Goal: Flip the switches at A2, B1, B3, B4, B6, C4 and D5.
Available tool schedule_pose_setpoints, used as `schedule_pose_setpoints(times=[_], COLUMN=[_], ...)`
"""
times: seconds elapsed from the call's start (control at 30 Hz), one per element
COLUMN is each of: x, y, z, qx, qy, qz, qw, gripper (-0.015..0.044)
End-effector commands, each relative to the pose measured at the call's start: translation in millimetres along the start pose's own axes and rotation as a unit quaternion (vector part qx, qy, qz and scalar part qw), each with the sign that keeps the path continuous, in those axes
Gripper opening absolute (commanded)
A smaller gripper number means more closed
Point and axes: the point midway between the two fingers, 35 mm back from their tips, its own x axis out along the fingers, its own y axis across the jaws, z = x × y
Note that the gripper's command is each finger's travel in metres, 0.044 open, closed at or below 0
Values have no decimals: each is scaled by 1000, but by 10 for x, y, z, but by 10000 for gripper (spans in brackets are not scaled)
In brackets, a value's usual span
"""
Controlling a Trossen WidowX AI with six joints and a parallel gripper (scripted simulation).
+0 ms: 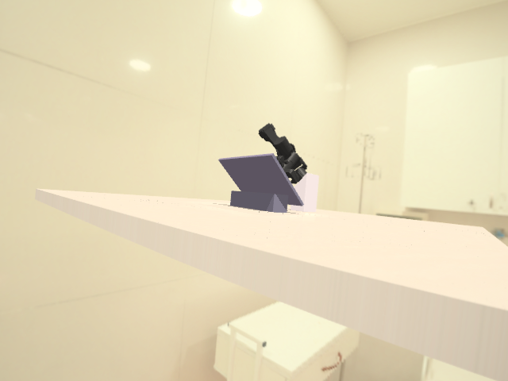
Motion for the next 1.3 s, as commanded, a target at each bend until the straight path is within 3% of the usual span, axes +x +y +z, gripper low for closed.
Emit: schedule_pose_setpoints(times=[0.0, 1.27], x=[1, 48], y=[4, 6], z=[-1, 2], qx=[-3, -3], qy=[0, 3], qz=[1, 0], qw=[1000, 1000], gripper=[0, 0])
